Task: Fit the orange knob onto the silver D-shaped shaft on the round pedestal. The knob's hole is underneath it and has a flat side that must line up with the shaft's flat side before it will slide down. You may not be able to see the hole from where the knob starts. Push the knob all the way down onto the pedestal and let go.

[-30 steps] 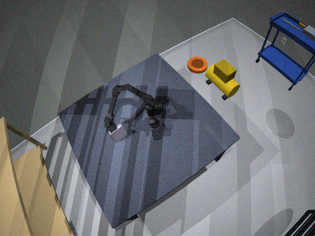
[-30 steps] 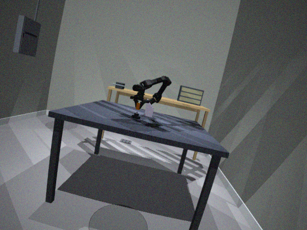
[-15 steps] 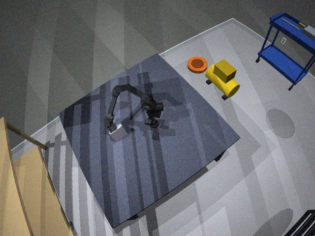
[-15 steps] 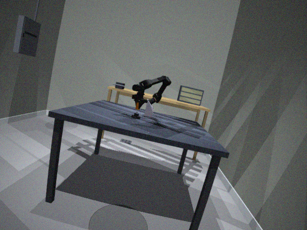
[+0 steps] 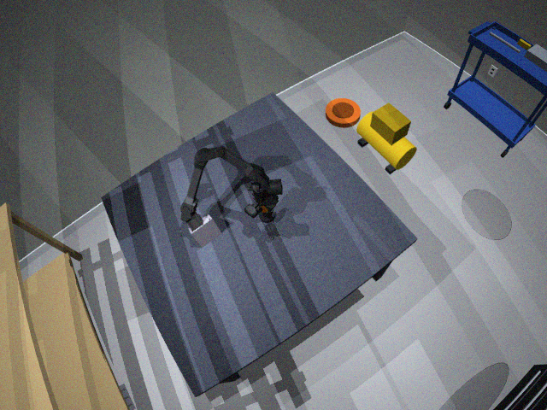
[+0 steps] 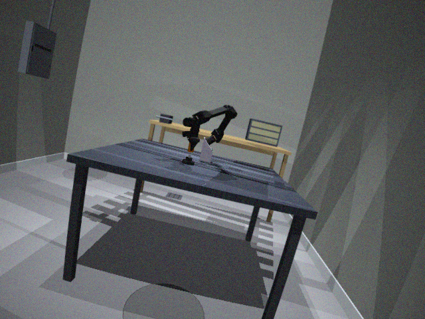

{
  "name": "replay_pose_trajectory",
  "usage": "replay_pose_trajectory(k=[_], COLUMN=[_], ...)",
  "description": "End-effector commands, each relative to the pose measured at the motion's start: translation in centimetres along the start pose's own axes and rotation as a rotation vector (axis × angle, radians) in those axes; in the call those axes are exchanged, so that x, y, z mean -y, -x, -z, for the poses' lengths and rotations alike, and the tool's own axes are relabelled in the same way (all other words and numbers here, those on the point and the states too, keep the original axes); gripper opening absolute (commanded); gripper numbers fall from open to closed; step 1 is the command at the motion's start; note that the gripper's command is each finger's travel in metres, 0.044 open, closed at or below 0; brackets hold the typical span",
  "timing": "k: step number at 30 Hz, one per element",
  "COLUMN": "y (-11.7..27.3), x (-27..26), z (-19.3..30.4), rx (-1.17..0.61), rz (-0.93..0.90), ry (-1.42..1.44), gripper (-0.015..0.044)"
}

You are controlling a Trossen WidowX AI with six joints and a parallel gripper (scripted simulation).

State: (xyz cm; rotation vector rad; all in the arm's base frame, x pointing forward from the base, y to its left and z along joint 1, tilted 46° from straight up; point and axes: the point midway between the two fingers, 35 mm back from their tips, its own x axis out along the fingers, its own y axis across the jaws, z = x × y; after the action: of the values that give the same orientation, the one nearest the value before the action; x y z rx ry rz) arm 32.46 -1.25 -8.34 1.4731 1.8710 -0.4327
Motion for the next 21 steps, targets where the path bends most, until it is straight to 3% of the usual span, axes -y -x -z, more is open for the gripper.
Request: replay_pose_trajectory(k=[1,21], y=[0.3,-1.9], x=[-0.1,-0.7], z=[0.1,0.1], rx=[0.010,0.008], rz=[-0.006,-0.006], ry=[-0.107,-0.138], gripper=[0.0000,0.0000])
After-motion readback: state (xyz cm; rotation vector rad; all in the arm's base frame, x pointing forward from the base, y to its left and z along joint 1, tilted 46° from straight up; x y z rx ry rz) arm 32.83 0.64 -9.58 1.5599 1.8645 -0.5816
